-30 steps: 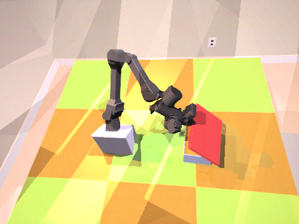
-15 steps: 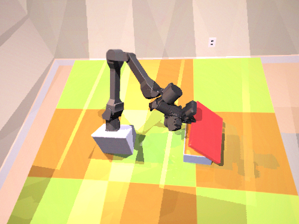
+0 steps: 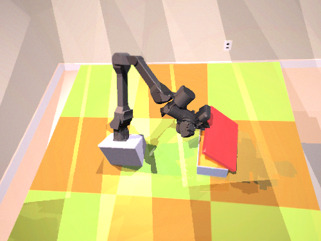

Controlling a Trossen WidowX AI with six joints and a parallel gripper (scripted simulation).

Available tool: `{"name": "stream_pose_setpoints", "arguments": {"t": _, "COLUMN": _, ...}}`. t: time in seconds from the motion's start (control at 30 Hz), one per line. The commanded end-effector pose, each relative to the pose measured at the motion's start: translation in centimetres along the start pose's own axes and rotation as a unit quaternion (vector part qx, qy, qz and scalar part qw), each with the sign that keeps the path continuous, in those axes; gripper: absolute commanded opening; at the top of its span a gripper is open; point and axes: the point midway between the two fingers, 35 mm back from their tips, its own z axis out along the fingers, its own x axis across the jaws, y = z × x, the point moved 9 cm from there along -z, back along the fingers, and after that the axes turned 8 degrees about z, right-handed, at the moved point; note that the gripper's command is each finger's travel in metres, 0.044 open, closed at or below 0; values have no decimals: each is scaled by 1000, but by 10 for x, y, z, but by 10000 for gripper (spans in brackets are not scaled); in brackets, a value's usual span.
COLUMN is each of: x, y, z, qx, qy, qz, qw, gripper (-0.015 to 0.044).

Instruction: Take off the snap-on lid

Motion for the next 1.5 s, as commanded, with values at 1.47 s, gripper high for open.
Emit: {"name": "stream_pose_setpoints", "arguments": {"t": 1.47, "x": -19, "y": -96, "z": -11, "qx": 0, "qy": 6, "qz": 1, "qw": 1000, "gripper": 0}}
